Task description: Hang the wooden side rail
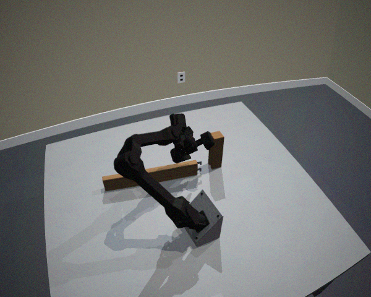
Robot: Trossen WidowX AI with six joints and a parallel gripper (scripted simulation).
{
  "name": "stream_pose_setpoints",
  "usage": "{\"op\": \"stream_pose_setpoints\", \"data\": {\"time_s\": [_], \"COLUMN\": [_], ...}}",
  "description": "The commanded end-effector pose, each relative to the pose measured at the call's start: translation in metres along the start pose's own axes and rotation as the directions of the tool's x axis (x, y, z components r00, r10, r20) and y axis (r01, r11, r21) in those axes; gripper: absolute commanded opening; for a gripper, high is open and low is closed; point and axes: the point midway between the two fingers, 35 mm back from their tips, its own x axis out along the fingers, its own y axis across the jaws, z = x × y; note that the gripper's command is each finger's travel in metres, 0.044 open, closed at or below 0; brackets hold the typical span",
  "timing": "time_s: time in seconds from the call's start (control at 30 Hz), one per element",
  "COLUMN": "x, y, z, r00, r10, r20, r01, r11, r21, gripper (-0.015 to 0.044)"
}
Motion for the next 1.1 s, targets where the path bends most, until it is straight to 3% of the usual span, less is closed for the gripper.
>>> {"op": "stream_pose_setpoints", "data": {"time_s": [0.0, 0.13, 0.3, 0.43, 0.57, 1.07], "x": [-0.002, -0.009, -0.023, -0.036, -0.048, -0.05], "y": [0.015, 0.025, 0.039, 0.051, 0.059, 0.061], "z": [0.005, 0.01, 0.017, 0.023, 0.029, 0.03], "r00": [0.981, 0.948, 0.889, 0.828, 0.778, 0.767], "r10": [0.134, 0.226, 0.34, 0.43, 0.493, 0.507], "r20": [-0.141, -0.223, -0.308, -0.361, -0.389, -0.394], "r01": [-0.182, -0.317, -0.424, -0.424, -0.371, -0.35], "r11": [0.889, 0.692, 0.353, 0.057, -0.139, -0.185], "r21": [-0.419, -0.648, -0.834, -0.904, -0.918, -0.918], "gripper": [0.044, 0.044, 0.044, 0.044, 0.044, 0.044]}}
